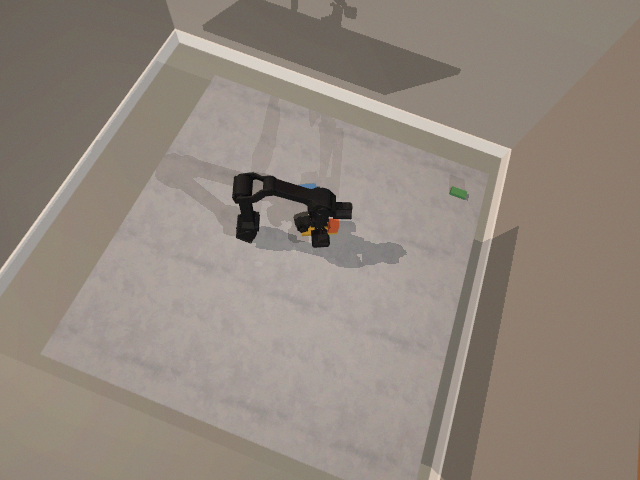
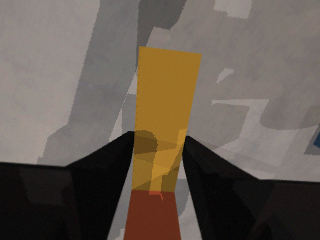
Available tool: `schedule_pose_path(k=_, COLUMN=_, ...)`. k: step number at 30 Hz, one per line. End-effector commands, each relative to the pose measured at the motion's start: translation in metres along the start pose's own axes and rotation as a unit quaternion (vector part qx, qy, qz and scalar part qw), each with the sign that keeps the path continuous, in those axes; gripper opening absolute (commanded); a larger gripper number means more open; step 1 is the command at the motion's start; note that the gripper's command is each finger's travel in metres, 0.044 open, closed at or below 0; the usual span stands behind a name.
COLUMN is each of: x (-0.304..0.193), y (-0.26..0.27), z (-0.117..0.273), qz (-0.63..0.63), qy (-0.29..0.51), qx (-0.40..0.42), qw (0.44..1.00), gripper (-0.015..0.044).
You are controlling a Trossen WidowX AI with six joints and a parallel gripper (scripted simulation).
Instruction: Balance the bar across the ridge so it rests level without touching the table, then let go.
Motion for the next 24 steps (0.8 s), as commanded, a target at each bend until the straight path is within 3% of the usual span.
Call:
schedule_pose_path(k=1, x=0.0, y=0.0, z=-0.0001, qz=0.0, qy=0.0, qx=0.0, qw=1.0, gripper=0.0173)
schedule_pose_path(k=16, x=0.0, y=0.0, z=-0.0001, qz=0.0, qy=0.0, qx=0.0, qw=1.0, gripper=0.0185)
schedule_pose_path(k=24, x=0.0, y=0.0, z=-0.0001, qz=0.0, qy=0.0, qx=0.0, qw=1.0, gripper=0.0395)
Point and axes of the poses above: the point midway between the two fingers, 35 mm back from their tips, its own z axis back along the fingers, its own y axis across the jaws, x = y × z, the point moved 3 cm from there along z, back along the fingers, and after that the axes turned 12 degrees about -z, right-handed, at the moved point
